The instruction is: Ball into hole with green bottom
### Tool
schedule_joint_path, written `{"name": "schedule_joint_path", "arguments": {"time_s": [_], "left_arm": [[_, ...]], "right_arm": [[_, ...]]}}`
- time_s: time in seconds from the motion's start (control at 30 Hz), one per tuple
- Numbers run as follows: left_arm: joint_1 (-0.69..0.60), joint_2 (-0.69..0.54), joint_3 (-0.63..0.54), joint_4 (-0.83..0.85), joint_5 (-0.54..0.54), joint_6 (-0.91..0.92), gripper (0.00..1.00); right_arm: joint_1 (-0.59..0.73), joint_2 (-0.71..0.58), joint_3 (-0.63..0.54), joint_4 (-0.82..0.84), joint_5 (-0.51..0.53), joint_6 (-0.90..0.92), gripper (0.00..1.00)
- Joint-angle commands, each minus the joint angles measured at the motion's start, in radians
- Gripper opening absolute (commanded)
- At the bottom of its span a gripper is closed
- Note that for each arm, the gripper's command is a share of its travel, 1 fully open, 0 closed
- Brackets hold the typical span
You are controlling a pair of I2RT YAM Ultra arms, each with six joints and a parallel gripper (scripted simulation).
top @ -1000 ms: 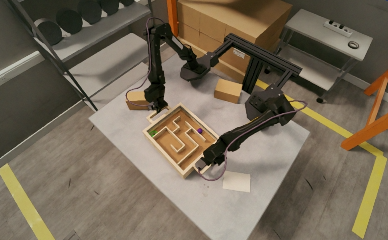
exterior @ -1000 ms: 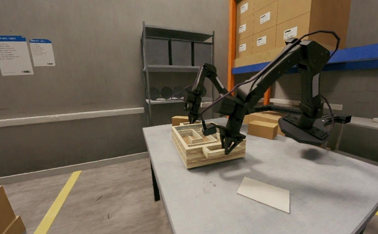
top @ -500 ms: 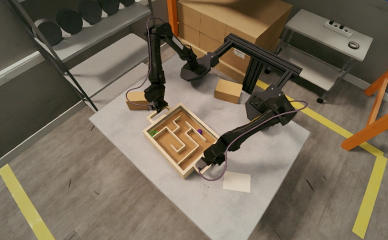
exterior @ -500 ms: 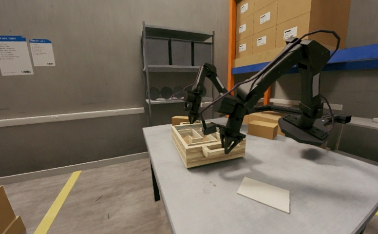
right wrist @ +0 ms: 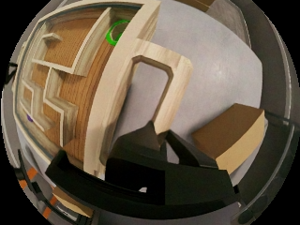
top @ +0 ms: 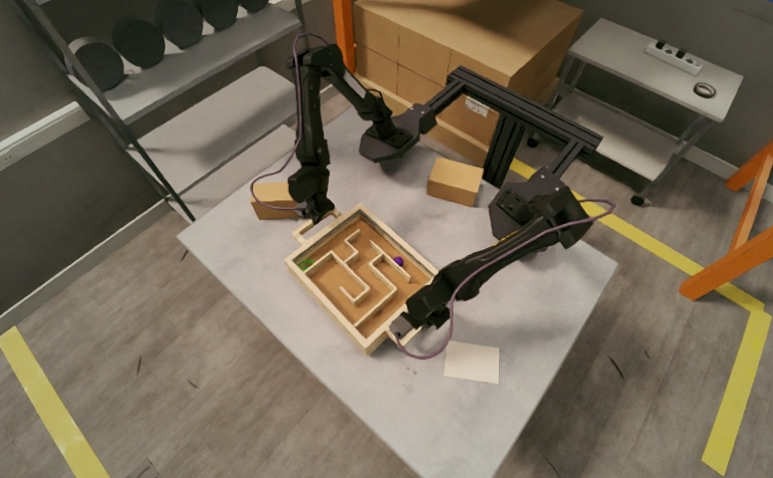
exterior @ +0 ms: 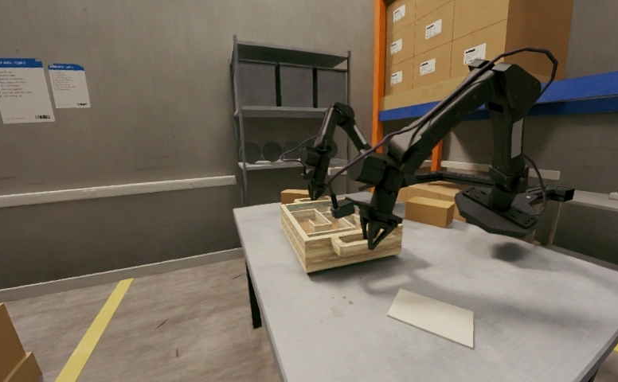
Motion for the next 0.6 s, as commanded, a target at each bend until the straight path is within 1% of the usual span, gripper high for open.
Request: {"name": "schedule_joint_path", "arguments": {"time_s": [0.0, 0.57], "left_arm": [[-0.039, -0.080, 0.050, 0.032, -0.019, 0.006, 0.00], [-0.038, -0.064, 0.078, 0.018, -0.018, 0.010, 0.00]], "right_arm": [[0.038, -0.078, 0.048, 0.042, 0.025, 0.014, 0.00], [0.036, -0.067, 0.069, 0.032, 0.025, -0.008, 0.00]]}}
